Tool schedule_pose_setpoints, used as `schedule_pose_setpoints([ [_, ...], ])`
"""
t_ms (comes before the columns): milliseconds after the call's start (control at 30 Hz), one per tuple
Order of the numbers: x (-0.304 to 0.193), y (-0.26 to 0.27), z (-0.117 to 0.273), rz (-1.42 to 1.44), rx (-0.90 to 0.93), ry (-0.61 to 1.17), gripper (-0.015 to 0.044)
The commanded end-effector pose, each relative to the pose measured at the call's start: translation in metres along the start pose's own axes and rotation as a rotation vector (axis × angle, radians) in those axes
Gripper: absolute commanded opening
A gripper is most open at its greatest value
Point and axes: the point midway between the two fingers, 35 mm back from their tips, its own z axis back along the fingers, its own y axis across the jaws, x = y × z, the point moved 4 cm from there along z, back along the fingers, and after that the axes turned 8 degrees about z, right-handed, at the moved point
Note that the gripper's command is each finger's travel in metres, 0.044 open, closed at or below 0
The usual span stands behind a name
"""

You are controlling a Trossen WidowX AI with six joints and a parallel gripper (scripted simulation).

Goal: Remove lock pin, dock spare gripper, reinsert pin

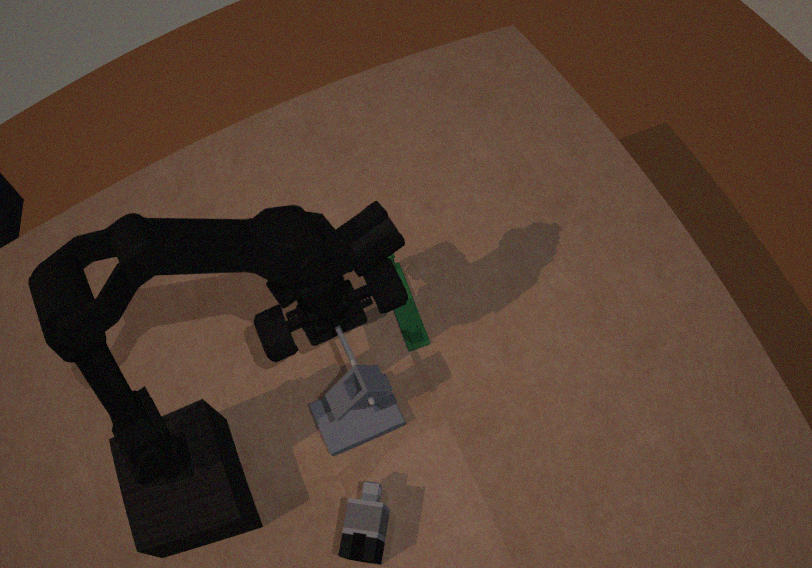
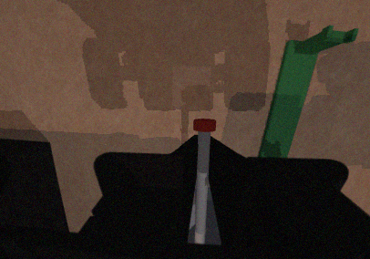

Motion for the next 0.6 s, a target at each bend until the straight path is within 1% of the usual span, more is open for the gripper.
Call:
schedule_pose_setpoints([
  [0, 0.003, 0.0, 0.0, 0.005, -0.001, -0.019, 0.0],
  [567, 0.015, -0.003, 0.004, 0.004, 0.0, -0.026, 0.0],
])
